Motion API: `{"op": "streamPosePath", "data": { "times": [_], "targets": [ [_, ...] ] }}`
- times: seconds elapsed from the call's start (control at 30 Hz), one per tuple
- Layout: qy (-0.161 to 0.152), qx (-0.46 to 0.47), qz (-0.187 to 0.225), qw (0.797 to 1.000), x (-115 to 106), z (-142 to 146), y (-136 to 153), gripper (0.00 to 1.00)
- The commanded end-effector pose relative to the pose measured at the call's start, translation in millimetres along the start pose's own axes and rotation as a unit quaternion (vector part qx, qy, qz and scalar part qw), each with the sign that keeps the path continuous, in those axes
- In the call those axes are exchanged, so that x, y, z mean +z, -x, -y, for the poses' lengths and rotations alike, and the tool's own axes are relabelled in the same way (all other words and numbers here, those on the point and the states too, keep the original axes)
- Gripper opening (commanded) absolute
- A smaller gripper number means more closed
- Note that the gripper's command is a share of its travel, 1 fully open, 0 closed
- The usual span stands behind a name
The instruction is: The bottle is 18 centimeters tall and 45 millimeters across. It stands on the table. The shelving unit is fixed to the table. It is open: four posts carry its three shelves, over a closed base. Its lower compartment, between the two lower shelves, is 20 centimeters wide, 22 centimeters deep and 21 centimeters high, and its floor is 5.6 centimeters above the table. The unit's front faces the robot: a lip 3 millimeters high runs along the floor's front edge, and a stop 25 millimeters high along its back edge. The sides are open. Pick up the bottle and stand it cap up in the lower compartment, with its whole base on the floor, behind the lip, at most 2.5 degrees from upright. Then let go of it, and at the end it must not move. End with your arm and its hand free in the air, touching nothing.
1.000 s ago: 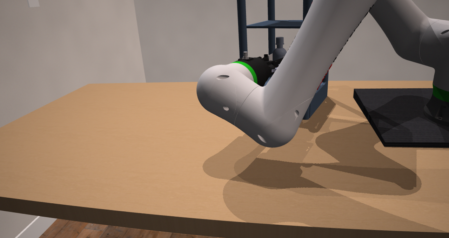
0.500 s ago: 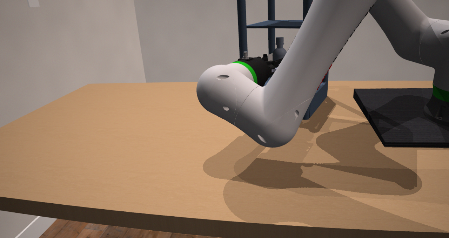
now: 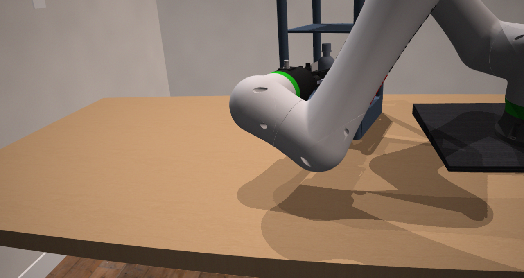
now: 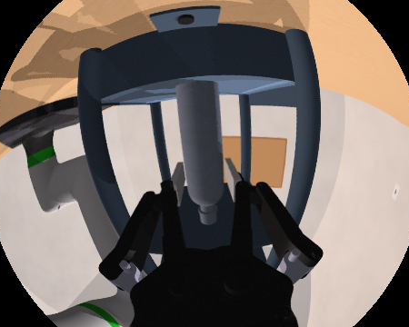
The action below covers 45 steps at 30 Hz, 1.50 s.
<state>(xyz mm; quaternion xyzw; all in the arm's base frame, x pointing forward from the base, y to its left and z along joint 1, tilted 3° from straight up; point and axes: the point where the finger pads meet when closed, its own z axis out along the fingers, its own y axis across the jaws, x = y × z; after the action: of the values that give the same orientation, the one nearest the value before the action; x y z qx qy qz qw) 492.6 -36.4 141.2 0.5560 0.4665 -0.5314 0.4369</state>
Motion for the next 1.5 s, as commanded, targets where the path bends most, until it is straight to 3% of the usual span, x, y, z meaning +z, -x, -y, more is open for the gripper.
{"op": "streamPosePath", "data": {
  "times": [0.0, 0.33, 1.47],
  "targets": [
    [0.0, 0.0, 0.0, 1.0, 0, 0, 3, 0.38],
    [0.0, 0.0, 0.0, 1.0, 0, 0, 18, 0.38],
    [0.0, 0.0, 0.0, 1.0, -7, 0, 18, 0.38]
  ]
}}
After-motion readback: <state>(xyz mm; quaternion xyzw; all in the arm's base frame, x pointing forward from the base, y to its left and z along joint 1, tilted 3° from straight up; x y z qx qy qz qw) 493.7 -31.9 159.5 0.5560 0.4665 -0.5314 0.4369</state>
